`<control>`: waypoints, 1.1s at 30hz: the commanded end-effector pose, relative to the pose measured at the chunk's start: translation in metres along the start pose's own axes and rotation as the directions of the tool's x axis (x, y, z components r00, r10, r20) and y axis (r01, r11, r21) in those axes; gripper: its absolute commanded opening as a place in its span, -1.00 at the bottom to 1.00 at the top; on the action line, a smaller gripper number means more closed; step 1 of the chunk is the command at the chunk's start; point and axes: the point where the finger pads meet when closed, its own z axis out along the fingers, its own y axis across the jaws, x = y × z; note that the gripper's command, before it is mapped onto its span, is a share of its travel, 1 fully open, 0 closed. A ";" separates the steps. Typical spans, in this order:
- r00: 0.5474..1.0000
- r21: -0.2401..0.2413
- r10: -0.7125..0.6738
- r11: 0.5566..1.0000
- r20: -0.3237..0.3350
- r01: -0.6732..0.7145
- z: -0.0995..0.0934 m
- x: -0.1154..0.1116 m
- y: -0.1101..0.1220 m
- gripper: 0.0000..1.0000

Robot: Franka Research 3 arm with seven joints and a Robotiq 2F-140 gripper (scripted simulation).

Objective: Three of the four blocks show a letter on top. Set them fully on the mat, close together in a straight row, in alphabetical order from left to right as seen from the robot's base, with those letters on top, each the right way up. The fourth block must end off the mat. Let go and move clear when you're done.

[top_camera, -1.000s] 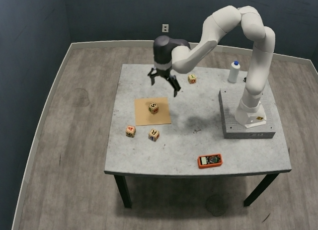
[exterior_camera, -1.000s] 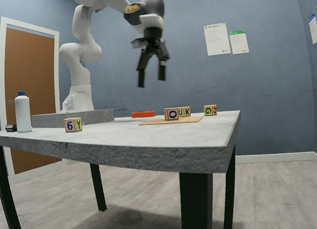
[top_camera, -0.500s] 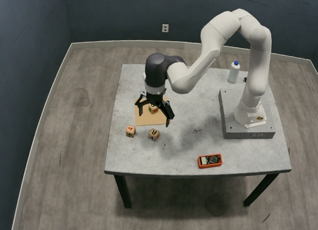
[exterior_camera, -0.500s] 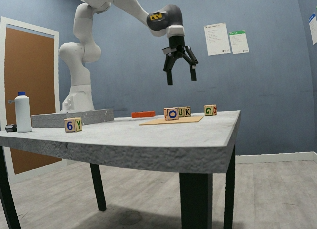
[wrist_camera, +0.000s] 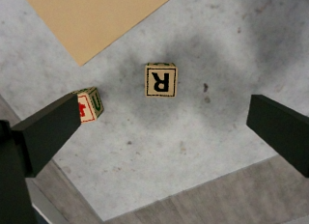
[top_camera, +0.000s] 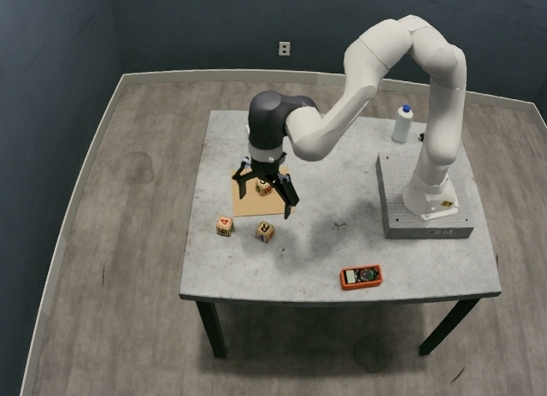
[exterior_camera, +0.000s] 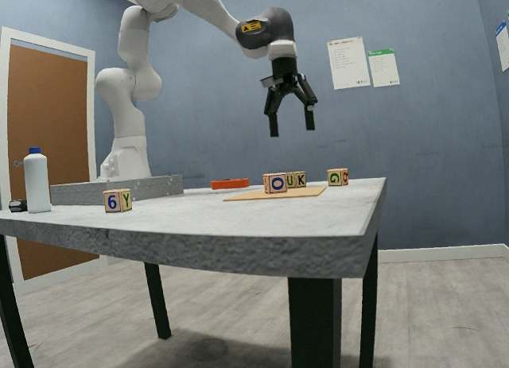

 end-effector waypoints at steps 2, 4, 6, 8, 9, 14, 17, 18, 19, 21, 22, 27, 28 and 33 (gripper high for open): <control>1.000 -0.005 0.015 1.000 -0.001 -0.015 0.001 0.000 0.001 1.00; 1.000 -0.005 0.015 1.000 -0.001 -0.015 0.001 0.000 0.001 1.00; 1.000 -0.005 0.015 1.000 -0.001 -0.015 0.001 0.000 0.001 1.00; 1.000 -0.005 0.014 1.000 -0.001 -0.014 0.001 0.000 0.001 1.00; 1.000 -0.005 0.002 1.000 -0.001 -0.002 0.001 0.000 0.001 1.00; 0.985 -0.005 -0.172 0.985 -0.002 0.172 0.005 0.000 0.001 1.00; 0.980 -0.005 -0.201 0.980 -0.002 0.201 0.005 0.000 0.001 1.00; 0.980 -0.005 -0.201 0.980 -0.002 0.201 0.005 0.000 0.001 1.00; 0.971 -0.005 -0.238 0.971 -0.002 0.238 0.006 0.000 0.001 1.00; 0.964 -0.005 -0.265 0.964 -0.002 0.265 0.006 0.000 0.001 1.00; 0.961 -0.005 -0.278 0.960 -0.002 0.278 0.007 0.000 0.001 1.00; 0.939 -0.006 -0.344 0.939 -0.002 0.344 0.008 0.000 0.001 1.00; 0.935 -0.006 -0.356 0.935 -0.002 0.356 0.008 0.000 0.001 1.00; 0.908 -0.006 -0.420 0.908 -0.002 0.420 0.009 0.001 0.001 1.00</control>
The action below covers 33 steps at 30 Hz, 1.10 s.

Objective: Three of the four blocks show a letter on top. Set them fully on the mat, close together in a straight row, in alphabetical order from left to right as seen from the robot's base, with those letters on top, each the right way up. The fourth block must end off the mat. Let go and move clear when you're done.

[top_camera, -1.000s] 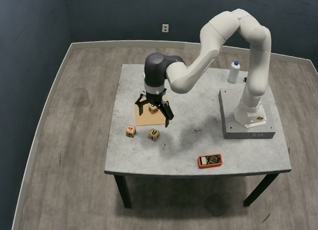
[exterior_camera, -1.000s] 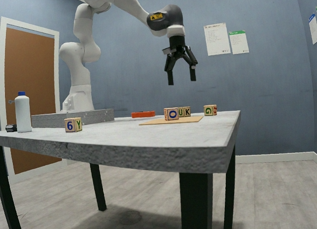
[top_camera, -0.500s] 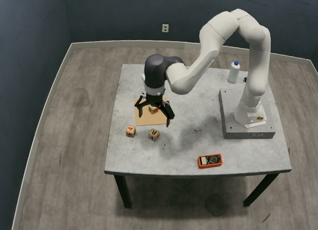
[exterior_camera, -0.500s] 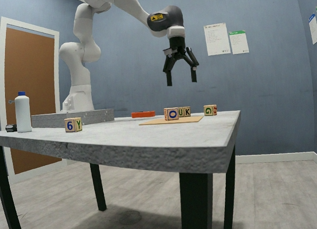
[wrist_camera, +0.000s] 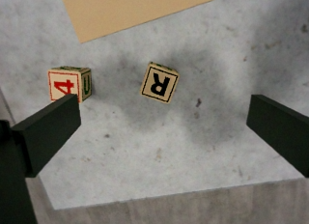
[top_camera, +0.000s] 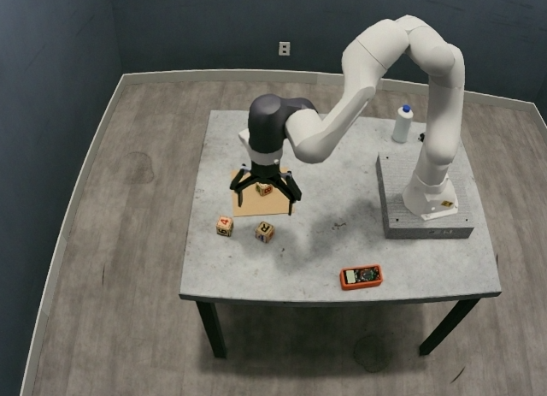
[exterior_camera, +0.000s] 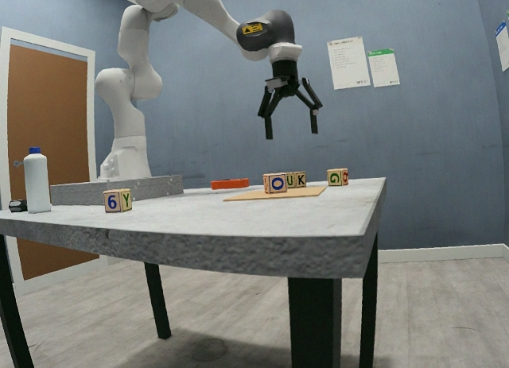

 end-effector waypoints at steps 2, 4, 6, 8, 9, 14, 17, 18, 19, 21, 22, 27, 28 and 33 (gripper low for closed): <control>0.992 0.000 -0.125 0.992 0.009 0.125 0.001 0.000 -0.001 1.00; 0.985 0.000 -0.174 0.985 0.009 0.174 0.002 0.000 -0.001 1.00; 0.980 0.001 -0.201 0.980 0.009 0.201 0.003 0.000 -0.001 1.00; 0.974 0.001 -0.228 0.974 0.008 0.228 0.003 0.000 -0.001 1.00; 0.970 0.001 -0.241 0.970 0.008 0.241 0.003 0.000 -0.001 1.00; 0.951 0.001 -0.308 0.951 0.008 0.308 0.005 0.000 -0.001 1.00; 0.938 0.002 -0.345 0.938 0.008 0.345 0.005 0.000 -0.001 1.00; 0.938 0.002 -0.345 0.938 0.008 0.345 0.005 0.000 -0.001 1.00; 0.938 0.002 -0.345 0.938 0.008 0.345 0.005 0.000 -0.001 1.00; 0.920 0.002 -0.393 0.920 0.008 0.393 0.006 0.000 -0.001 1.00; 0.914 0.002 -0.406 0.914 0.008 0.406 0.006 0.000 -0.001 1.00; 0.883 0.003 -0.469 0.883 0.008 0.469 0.007 0.000 -0.001 1.00; 0.877 0.003 -0.480 0.877 0.008 0.480 0.008 0.000 -0.001 1.00; 0.842 0.003 -0.540 0.842 0.007 0.540 0.009 0.000 -0.001 1.00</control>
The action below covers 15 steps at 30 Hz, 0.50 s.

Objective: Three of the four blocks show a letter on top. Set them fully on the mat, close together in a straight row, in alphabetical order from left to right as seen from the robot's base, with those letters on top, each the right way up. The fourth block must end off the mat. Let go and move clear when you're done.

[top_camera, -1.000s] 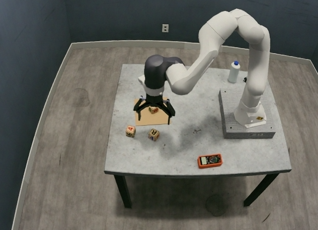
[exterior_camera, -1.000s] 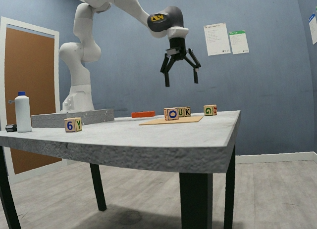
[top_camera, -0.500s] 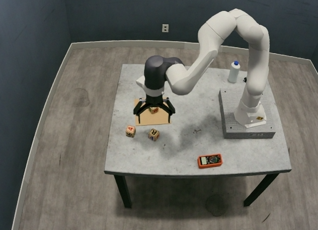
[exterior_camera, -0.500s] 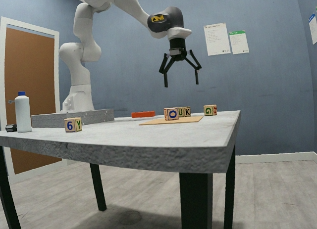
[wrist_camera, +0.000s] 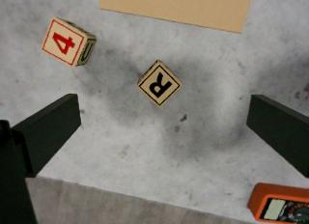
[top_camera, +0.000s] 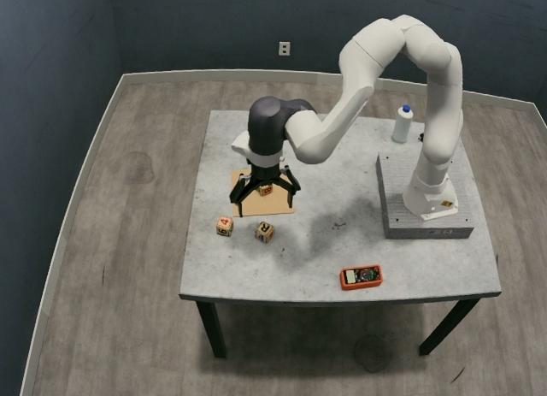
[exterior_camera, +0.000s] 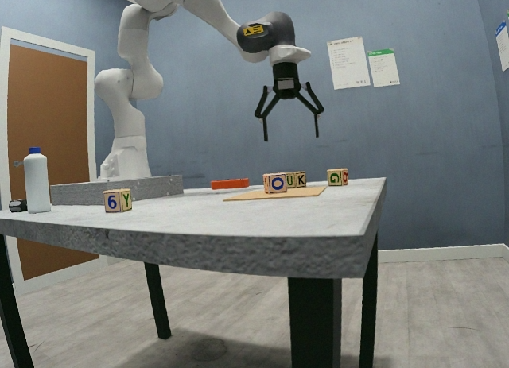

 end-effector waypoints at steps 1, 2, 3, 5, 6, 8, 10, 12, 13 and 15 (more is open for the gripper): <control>0.990 0.004 -0.138 0.990 0.008 0.138 0.002 0.000 0.000 1.00; 0.990 0.004 -0.138 0.990 0.008 0.138 0.002 0.000 0.000 1.00; 0.990 0.004 -0.138 0.990 0.008 0.138 0.002 0.000 0.000 1.00; 0.982 0.004 -0.188 0.982 0.008 0.188 0.002 0.000 0.000 1.00; 0.979 0.004 -0.202 0.979 0.008 0.202 0.003 0.000 0.000 1.00; 0.973 0.004 -0.230 0.973 0.008 0.230 0.003 0.000 0.000 1.00; 0.966 0.005 -0.257 0.966 0.008 0.257 0.004 0.000 0.000 1.00; 0.959 0.005 -0.284 0.959 0.007 0.284 0.004 0.000 0.000 1.00; 0.955 0.005 -0.298 0.955 0.007 0.298 0.004 0.000 0.000 1.00; 0.946 0.005 -0.324 0.946 0.007 0.324 0.005 0.000 0.000 1.00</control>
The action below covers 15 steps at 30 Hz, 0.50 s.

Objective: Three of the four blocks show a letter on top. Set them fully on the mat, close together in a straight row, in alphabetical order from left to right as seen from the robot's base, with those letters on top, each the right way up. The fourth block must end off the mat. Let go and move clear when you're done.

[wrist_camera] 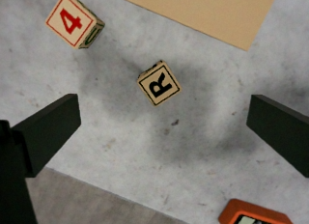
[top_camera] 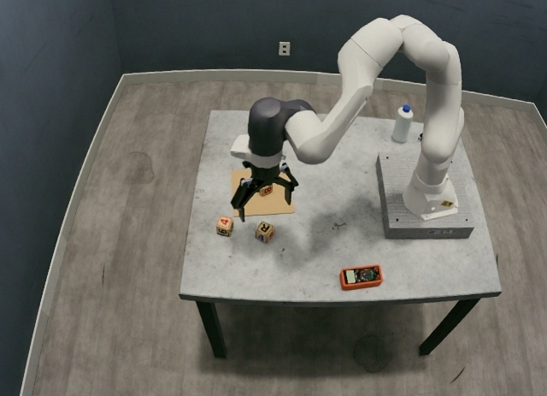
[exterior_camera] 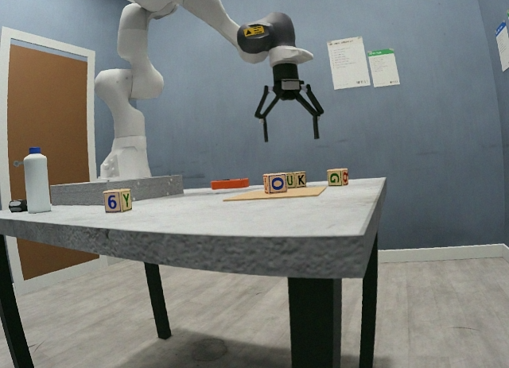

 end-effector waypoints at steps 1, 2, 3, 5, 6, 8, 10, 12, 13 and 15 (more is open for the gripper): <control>0.990 0.005 -0.138 0.990 0.007 0.138 0.002 0.000 0.000 1.00; 0.988 0.005 -0.152 0.988 0.007 0.152 0.002 0.000 0.000 1.00; 0.986 0.005 -0.167 0.986 0.007 0.167 0.002 0.000 0.000 1.00; 0.986 0.005 -0.167 0.986 0.007 0.167 0.002 0.000 0.000 1.00; 0.979 0.006 -0.204 0.979 0.006 0.204 0.003 0.000 0.000 1.00; 0.973 0.006 -0.231 0.973 0.006 0.231 0.003 0.000 0.000 1.00; 0.966 0.006 -0.258 0.966 0.006 0.258 0.003 0.000 0.000 1.00; 0.958 0.007 -0.286 0.958 0.006 0.286 0.004 0.000 0.000 1.00; 0.954 0.007 -0.300 0.954 0.006 0.300 0.004 0.000 0.000 1.00; 0.945 0.007 -0.328 0.945 0.006 0.328 0.004 0.000 0.000 1.00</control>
